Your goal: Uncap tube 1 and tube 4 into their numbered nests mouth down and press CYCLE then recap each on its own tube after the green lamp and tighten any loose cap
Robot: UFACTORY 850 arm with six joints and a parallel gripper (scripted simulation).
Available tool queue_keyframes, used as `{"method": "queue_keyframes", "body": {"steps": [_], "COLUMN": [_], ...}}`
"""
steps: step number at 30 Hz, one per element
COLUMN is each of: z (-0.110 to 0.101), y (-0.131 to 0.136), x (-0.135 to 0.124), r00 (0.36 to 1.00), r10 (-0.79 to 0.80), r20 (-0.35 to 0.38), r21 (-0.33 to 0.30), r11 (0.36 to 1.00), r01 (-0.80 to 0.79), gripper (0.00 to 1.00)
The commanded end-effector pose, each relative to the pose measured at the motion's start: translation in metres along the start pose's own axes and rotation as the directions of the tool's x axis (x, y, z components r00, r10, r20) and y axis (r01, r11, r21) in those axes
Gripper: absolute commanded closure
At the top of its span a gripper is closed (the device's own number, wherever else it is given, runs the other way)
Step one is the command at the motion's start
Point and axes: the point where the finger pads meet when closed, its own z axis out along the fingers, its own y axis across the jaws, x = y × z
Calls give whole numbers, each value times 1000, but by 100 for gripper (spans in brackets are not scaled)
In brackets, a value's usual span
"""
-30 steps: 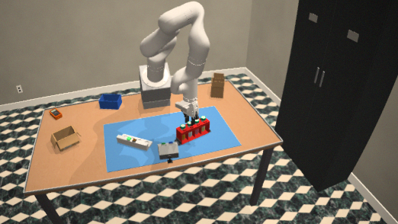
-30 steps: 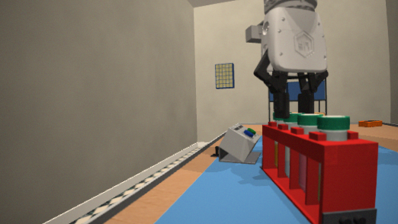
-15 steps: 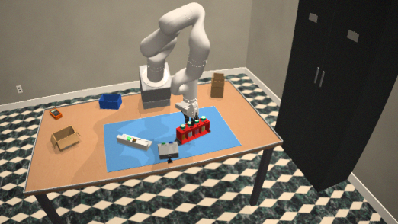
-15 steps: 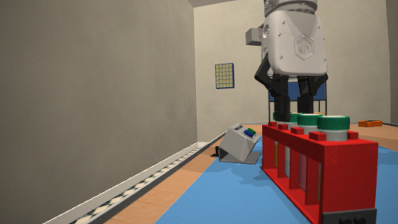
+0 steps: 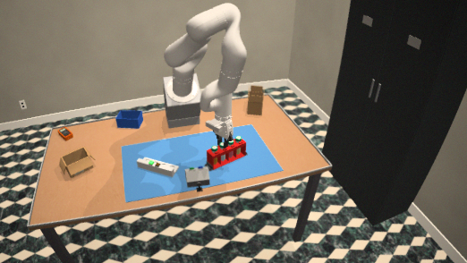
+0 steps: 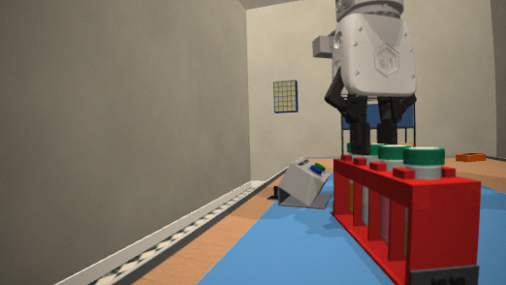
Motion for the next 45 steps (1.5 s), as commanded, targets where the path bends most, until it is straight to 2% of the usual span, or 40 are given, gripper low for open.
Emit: {"method": "queue_keyframes", "body": {"steps": [1, 15, 25, 30, 31, 43, 45], "z": [0, 0, 0, 0, 0, 0, -6], "y": [0, 0, 0, 0, 0, 0, 0], "x": [0, 0, 0, 0, 0, 0, 0], "r00": [999, 951, 889, 885, 885, 885, 885], "r10": [35, 309, 457, 465, 465, 465, 465], "r20": [0, 0, 0, 0, 0, 0, 0], "r21": [1, 1, 1, 1, 1, 1, 1], "r11": [999, 951, 889, 885, 885, 885, 885], "r01": [-35, -309, -457, -465, -465, -465, -465], "gripper": [100, 100, 100, 100, 54, 54, 54]}}
